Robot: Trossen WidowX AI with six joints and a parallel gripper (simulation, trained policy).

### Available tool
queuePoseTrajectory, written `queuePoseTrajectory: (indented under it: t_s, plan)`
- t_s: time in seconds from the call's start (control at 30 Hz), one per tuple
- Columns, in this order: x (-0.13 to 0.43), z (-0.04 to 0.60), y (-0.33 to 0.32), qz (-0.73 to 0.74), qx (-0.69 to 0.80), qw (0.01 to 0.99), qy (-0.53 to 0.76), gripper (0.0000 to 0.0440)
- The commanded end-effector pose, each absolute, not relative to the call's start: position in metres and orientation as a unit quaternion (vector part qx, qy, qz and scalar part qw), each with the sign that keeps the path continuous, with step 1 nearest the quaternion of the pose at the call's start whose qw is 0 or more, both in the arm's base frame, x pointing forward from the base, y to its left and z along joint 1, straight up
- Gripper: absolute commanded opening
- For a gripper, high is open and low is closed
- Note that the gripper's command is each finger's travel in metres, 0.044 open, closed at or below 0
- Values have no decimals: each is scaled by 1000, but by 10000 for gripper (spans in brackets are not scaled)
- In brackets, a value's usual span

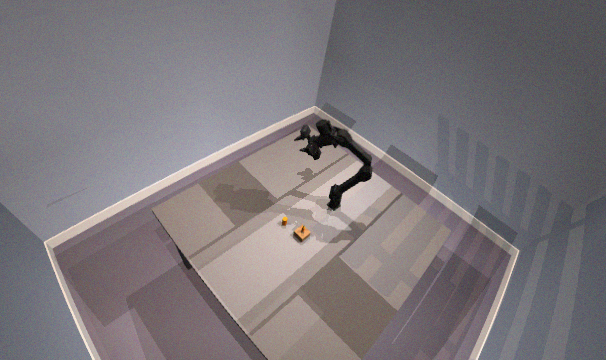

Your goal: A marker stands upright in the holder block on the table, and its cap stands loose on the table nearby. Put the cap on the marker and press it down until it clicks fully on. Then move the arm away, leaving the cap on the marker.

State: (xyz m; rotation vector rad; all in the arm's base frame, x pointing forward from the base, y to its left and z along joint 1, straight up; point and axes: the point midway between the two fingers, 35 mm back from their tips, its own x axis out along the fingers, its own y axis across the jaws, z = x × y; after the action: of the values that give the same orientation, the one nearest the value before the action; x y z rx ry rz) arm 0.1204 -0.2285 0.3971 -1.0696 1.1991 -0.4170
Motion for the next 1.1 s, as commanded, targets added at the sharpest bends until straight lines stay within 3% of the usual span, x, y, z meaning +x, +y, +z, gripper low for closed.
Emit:
queuePoseTrajectory:
  t_s: [0.0,1.07]
  plan:
    - [131,385,-234,-163,-464,682,541,316]
    - [204,310,-246,-24,-406,705,580,318]
